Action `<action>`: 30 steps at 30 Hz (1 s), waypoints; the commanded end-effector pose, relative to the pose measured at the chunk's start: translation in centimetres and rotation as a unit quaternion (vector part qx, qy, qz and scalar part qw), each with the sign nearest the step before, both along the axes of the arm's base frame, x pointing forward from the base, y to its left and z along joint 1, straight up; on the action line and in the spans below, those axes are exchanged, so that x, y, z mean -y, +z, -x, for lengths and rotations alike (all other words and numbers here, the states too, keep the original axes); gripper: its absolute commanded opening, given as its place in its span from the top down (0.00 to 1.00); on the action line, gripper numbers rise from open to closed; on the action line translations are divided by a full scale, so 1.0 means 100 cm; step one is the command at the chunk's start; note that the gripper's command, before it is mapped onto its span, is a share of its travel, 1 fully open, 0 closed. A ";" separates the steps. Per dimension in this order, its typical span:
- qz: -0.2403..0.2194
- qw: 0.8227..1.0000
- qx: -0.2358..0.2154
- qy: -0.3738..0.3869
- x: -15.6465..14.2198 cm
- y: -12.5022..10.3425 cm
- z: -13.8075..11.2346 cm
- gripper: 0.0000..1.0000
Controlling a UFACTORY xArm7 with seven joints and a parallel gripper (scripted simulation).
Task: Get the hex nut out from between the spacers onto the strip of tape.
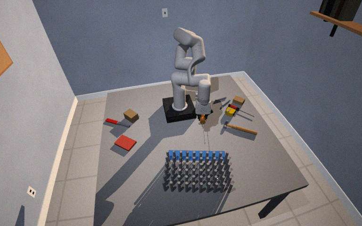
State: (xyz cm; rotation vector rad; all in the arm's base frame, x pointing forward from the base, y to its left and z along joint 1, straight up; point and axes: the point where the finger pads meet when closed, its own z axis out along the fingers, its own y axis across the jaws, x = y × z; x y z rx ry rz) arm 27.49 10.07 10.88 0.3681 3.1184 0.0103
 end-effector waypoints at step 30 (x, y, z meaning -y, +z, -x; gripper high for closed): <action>0.002 1.000 0.004 -0.021 -0.006 -0.014 -0.001 1.00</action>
